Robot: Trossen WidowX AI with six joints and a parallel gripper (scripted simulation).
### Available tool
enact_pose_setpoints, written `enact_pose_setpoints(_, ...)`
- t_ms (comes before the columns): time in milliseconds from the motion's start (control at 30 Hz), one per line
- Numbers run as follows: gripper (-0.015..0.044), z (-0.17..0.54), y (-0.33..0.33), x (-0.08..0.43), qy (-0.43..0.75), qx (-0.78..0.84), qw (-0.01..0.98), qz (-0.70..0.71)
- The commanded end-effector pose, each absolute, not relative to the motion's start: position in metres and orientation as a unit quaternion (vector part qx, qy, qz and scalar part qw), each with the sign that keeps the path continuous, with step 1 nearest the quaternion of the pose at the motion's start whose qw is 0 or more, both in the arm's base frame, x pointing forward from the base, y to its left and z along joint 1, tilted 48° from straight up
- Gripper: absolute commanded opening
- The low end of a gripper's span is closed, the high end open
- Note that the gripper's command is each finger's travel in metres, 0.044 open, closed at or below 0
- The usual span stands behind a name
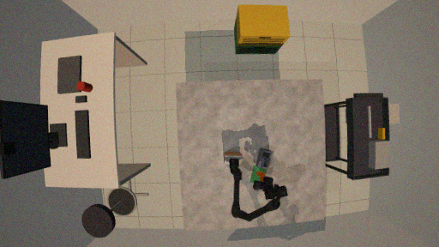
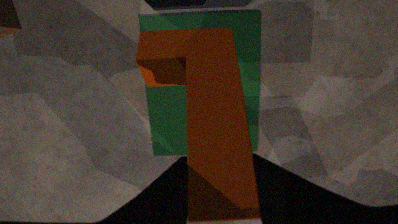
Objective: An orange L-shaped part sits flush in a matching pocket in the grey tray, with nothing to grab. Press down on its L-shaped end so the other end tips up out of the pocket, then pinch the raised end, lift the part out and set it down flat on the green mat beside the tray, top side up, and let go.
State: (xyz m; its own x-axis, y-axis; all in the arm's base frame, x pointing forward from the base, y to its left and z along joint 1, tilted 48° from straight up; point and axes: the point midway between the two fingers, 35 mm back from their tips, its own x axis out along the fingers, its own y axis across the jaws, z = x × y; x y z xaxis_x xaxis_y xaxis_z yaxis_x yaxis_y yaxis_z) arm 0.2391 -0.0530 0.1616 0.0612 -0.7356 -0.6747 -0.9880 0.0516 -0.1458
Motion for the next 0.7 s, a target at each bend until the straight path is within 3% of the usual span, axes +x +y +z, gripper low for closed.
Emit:
enact_pose_setpoints(0, 0.0, 0.157, -0.059, 0.237, 0.656, -0.659, 0.308, 0.202)
enact_pose_setpoints(667, 0.0, 0.136, -0.083, 0.239, 0.656, -0.659, 0.308, 0.201)
